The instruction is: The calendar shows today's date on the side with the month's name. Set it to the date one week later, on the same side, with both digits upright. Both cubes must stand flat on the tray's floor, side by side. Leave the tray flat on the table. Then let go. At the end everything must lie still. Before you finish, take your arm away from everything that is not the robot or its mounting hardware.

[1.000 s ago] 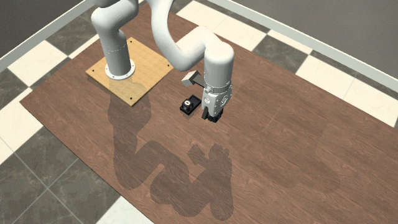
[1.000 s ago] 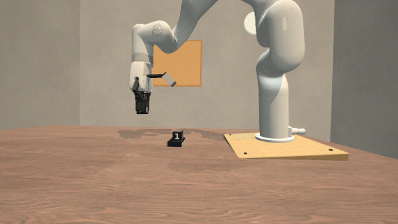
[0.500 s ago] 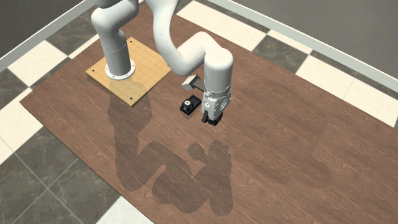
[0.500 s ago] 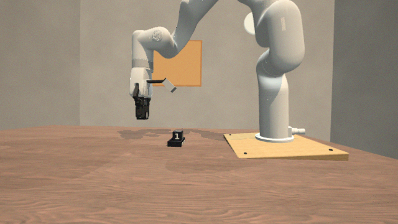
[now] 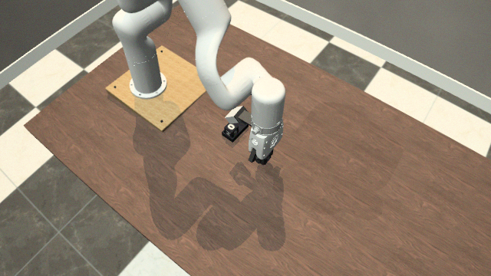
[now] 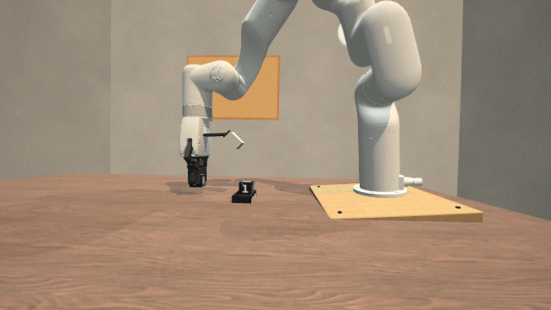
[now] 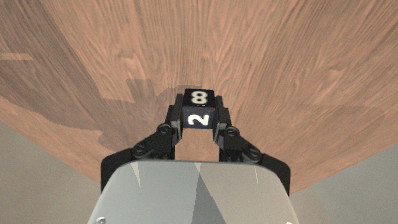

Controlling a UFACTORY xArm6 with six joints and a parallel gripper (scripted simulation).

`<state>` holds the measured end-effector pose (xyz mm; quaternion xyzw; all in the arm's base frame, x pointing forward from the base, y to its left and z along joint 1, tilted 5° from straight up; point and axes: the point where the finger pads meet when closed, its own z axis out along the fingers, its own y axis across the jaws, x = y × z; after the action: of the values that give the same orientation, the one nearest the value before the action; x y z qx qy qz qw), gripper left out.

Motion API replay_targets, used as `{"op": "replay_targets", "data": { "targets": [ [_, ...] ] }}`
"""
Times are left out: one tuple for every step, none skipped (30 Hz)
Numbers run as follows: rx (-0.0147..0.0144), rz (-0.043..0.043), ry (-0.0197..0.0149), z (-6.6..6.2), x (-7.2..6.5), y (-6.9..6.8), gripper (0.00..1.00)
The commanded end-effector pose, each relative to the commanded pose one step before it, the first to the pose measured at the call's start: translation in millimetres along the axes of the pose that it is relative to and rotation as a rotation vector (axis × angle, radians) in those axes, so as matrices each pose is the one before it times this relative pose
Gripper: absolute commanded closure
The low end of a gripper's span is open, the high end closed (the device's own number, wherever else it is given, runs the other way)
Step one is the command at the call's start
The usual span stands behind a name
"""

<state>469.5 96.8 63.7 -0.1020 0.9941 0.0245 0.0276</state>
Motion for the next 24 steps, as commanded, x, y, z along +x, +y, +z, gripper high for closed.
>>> {"op": "replay_targets", "data": {
  "targets": [
    [-0.00017,-0.00024,-0.00627,13.1,-3.45,-0.09,0.71],
    [0.0,0.0,0.0,0.0,0.0,0.0,0.71],
    [0.0,0.0,0.0,0.0,0.0,0.0,0.71],
    [0.0,0.0,0.0,1.39,-0.02,-0.01,0.71],
    [0.0,0.0,0.0,1.0,-0.01,-0.01,0.71],
    [0.0,0.0,0.0,0.64,0.0,-0.01,0.71],
    [0.0,0.0,0.0,0.35,0.0,0.0,0.71],
    [0.0,0.0,0.0,0.14,0.0,0.0,0.71],
    [0.0,0.0,0.0,0.02,0.0,0.0,0.71],
    [0.0,0.0,0.0,0.0,0.0,0.0,0.71],
    [0.0,0.0,0.0,0.0,0.0,0.0,0.71],
    [0.0,0.0,0.0,0.0,0.0,0.0,0.71],
    [0.0,0.0,0.0,0.0,0.0,0.0,0.71],
    [0.0,0.0,0.0,0.0,0.0,0.0,0.71],
    [0.0,0.0,0.0,0.0,0.0,0.0,0.71],
    [0.0,0.0,0.0,0.0,0.0,0.0,0.71],
    [0.0,0.0,0.0,0.0,0.0,0.0,0.71],
    [0.0,0.0,0.0,0.0,0.0,0.0,0.71],
    [0.0,0.0,0.0,0.0,0.0,0.0,0.71],
    [0.0,0.0,0.0,0.0,0.0,0.0,0.71],
    [0.0,0.0,0.0,0.0,0.0,0.0,0.71],
    [0.0,0.0,0.0,0.0,0.0,0.0,0.71],
    [0.0,0.0,0.0,0.0,0.0,0.0,0.71],
    [0.0,0.0,0.0,0.0,0.0,0.0,0.71]
  ]
}}
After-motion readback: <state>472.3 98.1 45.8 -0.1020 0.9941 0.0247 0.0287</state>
